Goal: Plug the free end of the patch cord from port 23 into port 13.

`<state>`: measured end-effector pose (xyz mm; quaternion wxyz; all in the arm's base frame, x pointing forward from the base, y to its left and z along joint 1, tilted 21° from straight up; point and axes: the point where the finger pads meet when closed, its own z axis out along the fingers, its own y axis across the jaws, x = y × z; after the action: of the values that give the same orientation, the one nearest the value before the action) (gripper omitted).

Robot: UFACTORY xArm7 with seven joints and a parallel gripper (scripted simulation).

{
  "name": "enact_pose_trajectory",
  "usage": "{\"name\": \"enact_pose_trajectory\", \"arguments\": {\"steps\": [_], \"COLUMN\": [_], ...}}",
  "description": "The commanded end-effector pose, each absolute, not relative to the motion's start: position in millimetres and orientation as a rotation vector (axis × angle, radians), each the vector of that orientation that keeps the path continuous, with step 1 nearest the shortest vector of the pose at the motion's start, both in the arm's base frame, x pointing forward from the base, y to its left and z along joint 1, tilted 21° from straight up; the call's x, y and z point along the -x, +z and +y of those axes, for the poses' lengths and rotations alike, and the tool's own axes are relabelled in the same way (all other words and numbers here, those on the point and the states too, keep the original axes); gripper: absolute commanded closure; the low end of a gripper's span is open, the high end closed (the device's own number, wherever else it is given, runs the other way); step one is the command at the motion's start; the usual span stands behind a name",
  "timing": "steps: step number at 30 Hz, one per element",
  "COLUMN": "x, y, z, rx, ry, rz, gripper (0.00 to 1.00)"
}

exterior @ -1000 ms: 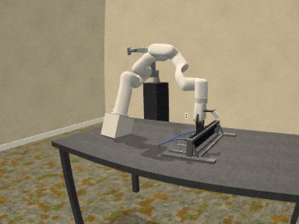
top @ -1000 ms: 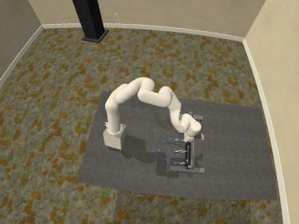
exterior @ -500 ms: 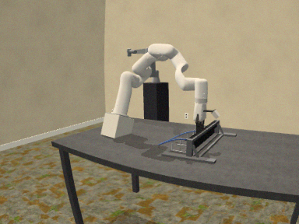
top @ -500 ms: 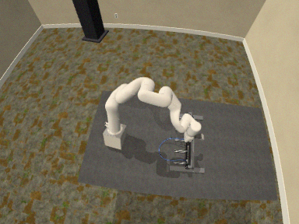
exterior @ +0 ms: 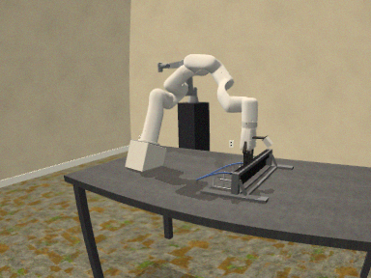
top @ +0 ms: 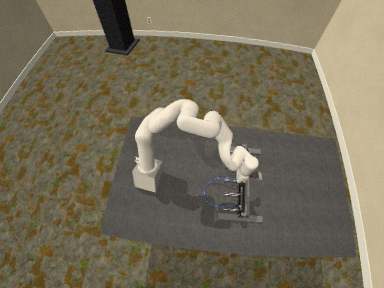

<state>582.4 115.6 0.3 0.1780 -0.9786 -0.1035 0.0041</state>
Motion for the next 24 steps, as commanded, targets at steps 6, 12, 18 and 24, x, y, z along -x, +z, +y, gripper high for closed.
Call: {"name": "enact_pose_trajectory", "arguments": {"steps": [6, 12, 18, 24], "x": [-585, -585, -585, -586], "y": [8, 16, 33, 52], "z": [112, 109, 103, 96], "rx": [2.77, 2.77, 2.769, 2.769], "ry": [0.004, 0.004, 0.004, 0.004], "rz": [-0.291, -0.291, -0.291, -0.291], "gripper": [0.62, 0.62, 0.62, 0.62]}}
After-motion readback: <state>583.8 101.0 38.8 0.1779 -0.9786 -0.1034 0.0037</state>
